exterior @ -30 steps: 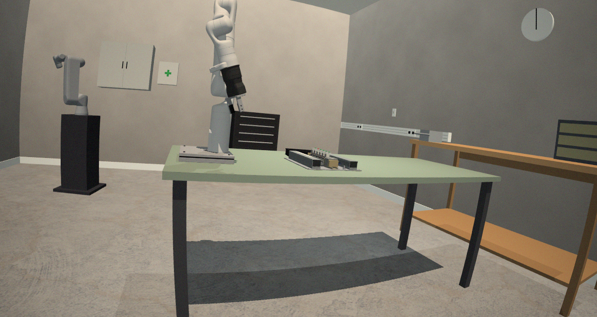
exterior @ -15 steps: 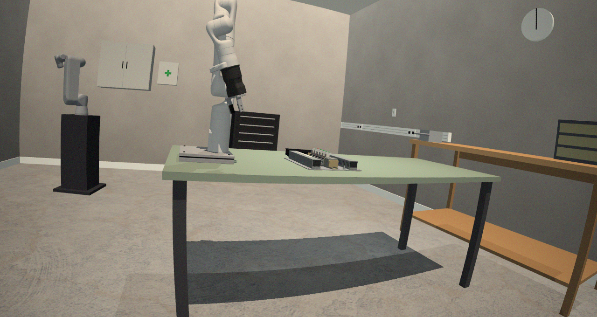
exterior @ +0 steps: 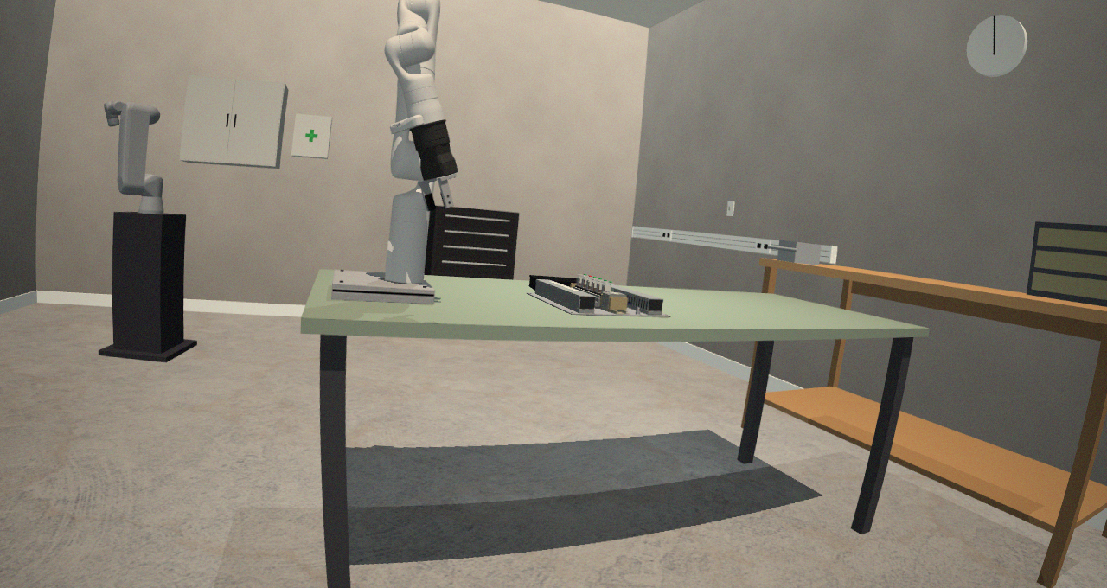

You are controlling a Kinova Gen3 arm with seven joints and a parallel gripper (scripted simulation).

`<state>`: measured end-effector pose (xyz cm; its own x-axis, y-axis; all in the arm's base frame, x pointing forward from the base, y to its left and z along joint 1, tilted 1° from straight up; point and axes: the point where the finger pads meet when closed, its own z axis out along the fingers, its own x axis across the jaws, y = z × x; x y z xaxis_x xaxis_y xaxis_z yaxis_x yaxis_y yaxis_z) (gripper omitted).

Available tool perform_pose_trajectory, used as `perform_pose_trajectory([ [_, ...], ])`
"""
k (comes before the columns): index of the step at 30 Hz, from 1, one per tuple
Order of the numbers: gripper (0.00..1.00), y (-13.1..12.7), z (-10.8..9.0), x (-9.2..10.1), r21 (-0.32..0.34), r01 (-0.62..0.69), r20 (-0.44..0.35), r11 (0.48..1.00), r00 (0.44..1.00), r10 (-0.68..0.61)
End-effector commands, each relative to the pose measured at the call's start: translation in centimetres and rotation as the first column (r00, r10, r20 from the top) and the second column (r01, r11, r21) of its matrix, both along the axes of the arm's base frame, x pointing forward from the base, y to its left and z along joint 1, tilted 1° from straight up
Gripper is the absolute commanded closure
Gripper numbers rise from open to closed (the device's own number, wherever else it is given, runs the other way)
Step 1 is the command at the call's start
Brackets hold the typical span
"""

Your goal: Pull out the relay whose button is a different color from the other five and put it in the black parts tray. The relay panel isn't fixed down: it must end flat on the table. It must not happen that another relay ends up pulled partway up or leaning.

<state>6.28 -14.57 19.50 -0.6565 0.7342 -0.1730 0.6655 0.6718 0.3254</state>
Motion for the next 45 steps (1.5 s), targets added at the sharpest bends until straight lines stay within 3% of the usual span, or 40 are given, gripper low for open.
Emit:
perform_pose_trajectory([
  [1,0.02,-0.1,0.0,0.0,0.001,-0.005,-0.005,1.000,1.000,0.005],
  [24,0.02,-1.3,0.1,0.7,0.014,-0.063,-0.065,0.998,0.996,0.064],
  [45,0.02,-3.4,0.1,3.0,0.024,-0.165,-0.160,0.986,0.973,0.167],
])
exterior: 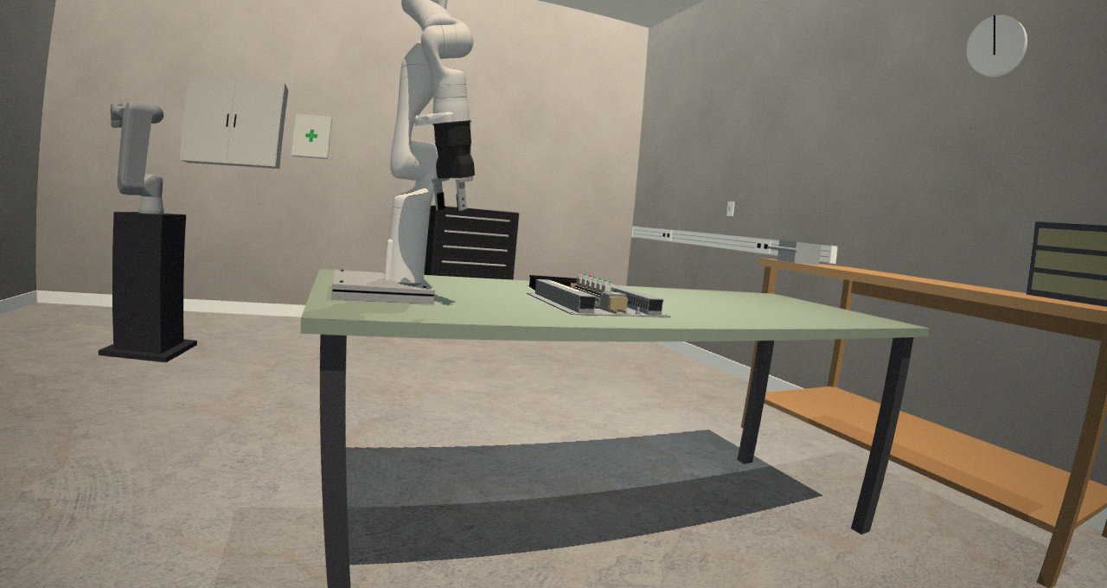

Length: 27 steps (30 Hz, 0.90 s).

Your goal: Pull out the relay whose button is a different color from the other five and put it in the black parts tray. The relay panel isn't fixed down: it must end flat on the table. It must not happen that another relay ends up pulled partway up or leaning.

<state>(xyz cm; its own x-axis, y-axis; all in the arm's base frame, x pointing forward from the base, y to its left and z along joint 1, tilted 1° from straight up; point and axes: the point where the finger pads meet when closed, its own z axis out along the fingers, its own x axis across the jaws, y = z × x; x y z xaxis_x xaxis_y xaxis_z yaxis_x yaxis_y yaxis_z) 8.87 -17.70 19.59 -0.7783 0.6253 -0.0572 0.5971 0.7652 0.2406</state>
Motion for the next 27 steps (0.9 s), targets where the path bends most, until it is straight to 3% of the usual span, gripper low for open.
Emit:
perform_pose_trajectory([
  [1,0.02,-0.4,0.0,0.6,-0.003,-0.021,-0.019,1.000,1.000,0.021],
  [9,0.02,-1.2,0.0,1.9,-0.008,-0.063,-0.054,0.998,0.997,0.063],
  [27,0.02,-2.5,-0.2,7.3,-0.034,-0.193,-0.142,0.981,0.972,0.187],
])
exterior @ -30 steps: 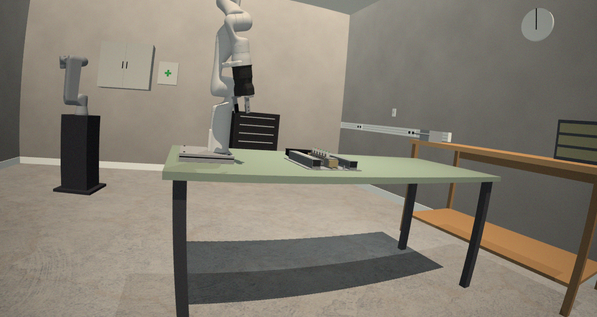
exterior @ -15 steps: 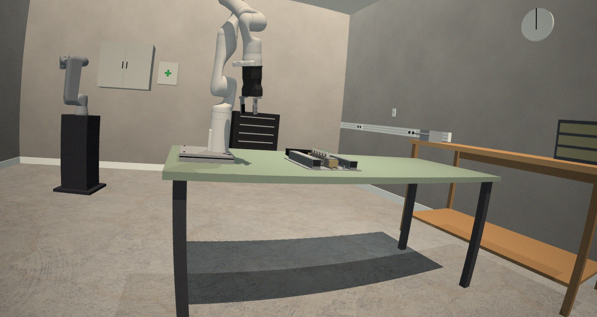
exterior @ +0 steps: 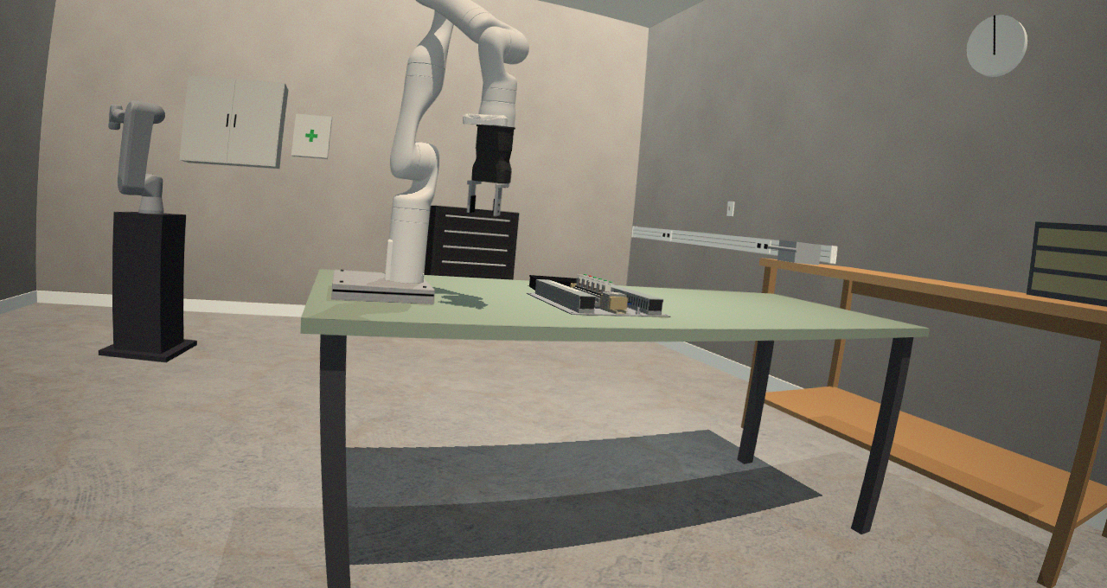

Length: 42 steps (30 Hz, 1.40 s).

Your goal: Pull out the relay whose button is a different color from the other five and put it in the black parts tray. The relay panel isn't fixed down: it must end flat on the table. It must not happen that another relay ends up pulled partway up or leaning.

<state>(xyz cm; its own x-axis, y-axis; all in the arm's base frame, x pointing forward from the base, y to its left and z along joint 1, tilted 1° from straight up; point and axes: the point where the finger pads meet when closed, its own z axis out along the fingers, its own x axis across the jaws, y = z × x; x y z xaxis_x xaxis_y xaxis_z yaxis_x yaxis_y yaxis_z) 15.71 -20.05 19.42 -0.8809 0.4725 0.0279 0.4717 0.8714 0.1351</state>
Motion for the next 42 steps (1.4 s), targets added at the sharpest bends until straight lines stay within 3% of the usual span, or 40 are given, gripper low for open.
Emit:
perform_pose_trajectory([
  [1,0.02,-0.1,0.0,0.9,-0.008,-0.018,-0.013,1.000,1.000,0.018],
  [20,0.02,1.1,-0.7,9.3,-0.063,-0.173,-0.074,0.983,0.983,0.168],
  [31,0.02,4.1,-1.5,15.2,-0.096,-0.271,-0.095,0.958,0.960,0.262],
  [33,0.02,4.1,-1.5,15.2,-0.096,-0.271,-0.095,0.958,0.960,0.262],
  [42,0.02,7.7,-2.4,19.7,-0.120,-0.344,-0.100,0.931,0.937,0.334],
])
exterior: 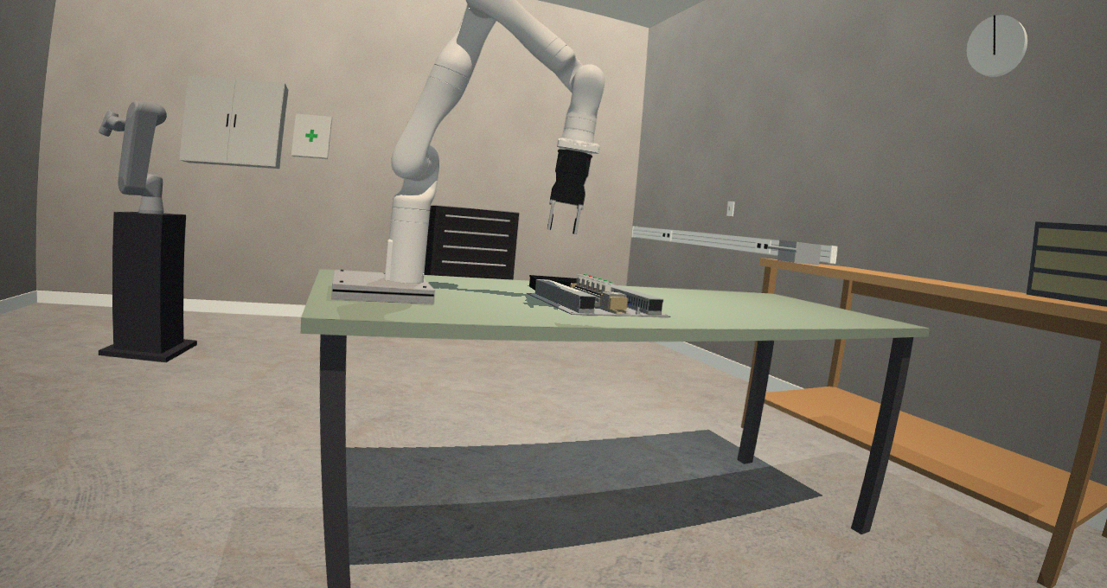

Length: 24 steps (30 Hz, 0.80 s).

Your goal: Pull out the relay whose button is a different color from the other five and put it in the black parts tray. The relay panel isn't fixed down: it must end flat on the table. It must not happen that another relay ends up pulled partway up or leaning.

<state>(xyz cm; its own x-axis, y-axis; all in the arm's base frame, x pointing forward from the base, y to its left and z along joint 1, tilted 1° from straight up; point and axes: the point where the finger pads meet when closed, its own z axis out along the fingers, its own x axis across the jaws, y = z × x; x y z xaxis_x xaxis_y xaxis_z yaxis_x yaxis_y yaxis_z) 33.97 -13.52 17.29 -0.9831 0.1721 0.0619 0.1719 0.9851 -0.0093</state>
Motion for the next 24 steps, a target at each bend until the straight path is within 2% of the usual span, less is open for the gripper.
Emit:
perform_pose_trajectory([
  [1,0.02,1.6,-0.3,1.9,-0.012,-0.031,0.001,0.999,1.000,0.031],
  [6,0.02,4.0,-0.8,4.1,-0.021,-0.071,0.006,0.997,0.997,0.071],
  [8,0.02,4.0,-0.8,4.1,-0.021,-0.071,0.006,0.997,0.997,0.071],
  [17,0.02,8.8,-1.8,7.4,-0.033,-0.136,0.016,0.990,0.990,0.137],
  [24,0.02,12.1,-2.5,9.1,-0.037,-0.174,0.024,0.984,0.984,0.175],
])
